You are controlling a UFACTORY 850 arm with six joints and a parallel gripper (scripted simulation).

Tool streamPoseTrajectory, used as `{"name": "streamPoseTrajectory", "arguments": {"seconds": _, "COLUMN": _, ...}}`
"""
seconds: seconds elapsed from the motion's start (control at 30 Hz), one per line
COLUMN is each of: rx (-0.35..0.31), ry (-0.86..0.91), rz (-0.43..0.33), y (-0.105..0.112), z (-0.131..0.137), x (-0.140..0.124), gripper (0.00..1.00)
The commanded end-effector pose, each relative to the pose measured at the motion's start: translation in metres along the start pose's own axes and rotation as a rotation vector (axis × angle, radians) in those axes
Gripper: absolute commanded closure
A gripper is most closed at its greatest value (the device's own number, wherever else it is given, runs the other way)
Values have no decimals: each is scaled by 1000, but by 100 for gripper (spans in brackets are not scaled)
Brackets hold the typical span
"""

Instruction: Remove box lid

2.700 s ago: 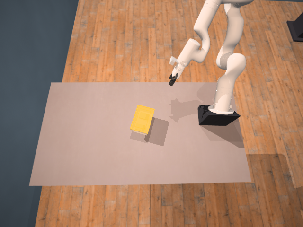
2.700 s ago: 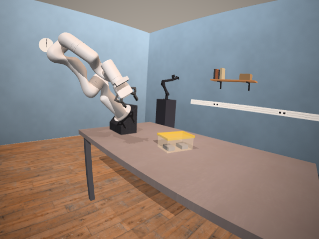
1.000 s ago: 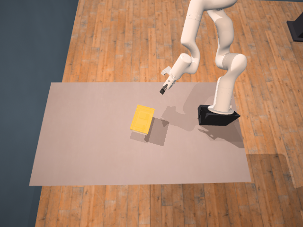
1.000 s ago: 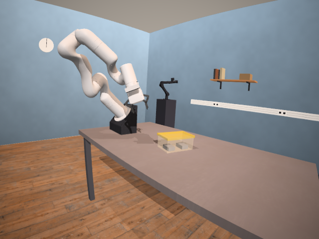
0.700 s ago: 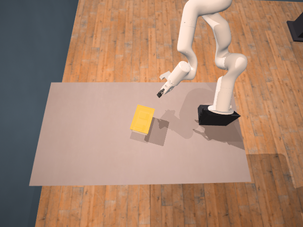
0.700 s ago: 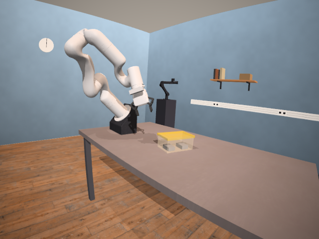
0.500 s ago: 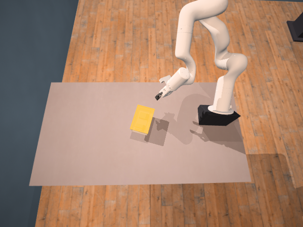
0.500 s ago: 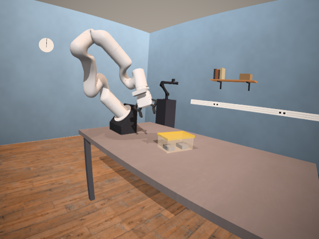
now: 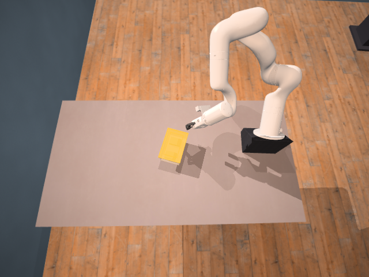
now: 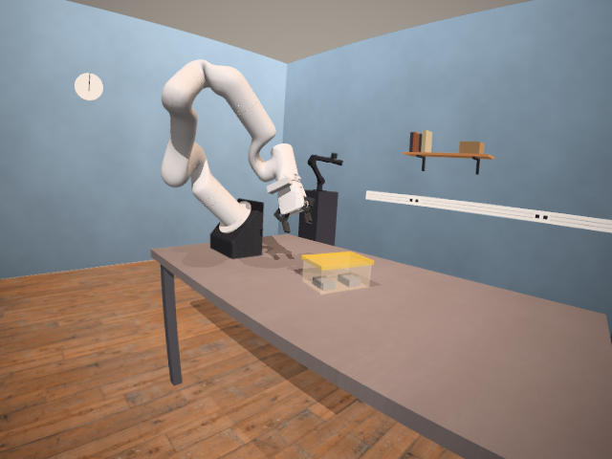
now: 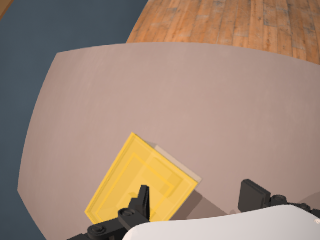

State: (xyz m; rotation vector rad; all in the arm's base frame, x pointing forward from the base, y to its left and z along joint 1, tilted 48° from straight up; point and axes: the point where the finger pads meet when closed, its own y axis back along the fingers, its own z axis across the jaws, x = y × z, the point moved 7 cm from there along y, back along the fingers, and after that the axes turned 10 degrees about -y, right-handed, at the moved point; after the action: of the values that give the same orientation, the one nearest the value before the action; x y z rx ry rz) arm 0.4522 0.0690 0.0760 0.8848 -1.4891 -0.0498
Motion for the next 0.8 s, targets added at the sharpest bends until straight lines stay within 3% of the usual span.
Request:
{"name": "streamPoseTrajectory", "arguments": {"seconds": 0.0, "rx": 68, "ry": -127, "rz": 63, "y": -11, "z": -1, "x": -32, "gripper": 0}}
{"name": "streamPoseTrajectory", "arguments": {"seconds": 0.1, "rx": 68, "ry": -127, "rz": 63, "y": -11, "z": -1, "x": -32, "gripper": 0}}
{"name": "streamPoseTrajectory", "arguments": {"seconds": 0.17, "rx": 118, "ry": -211, "rz": 87, "y": -17, "z": 1, "x": -54, "gripper": 0}}
{"name": "streamPoseTrajectory", "arguments": {"seconds": 0.23, "rx": 118, "ry": -211, "rz": 87, "y": -17, "z": 1, "x": -54, "gripper": 0}}
{"name": "streamPoseTrajectory", "arguments": {"seconds": 0.53, "rx": 261, "ry": -415, "rz": 107, "y": -31, "z": 11, "x": -109, "gripper": 0}}
{"name": "streamPoseTrajectory", "arguments": {"seconds": 0.77, "rx": 326, "ry": -501, "rz": 97, "y": -36, "z": 19, "x": -133, "gripper": 0}}
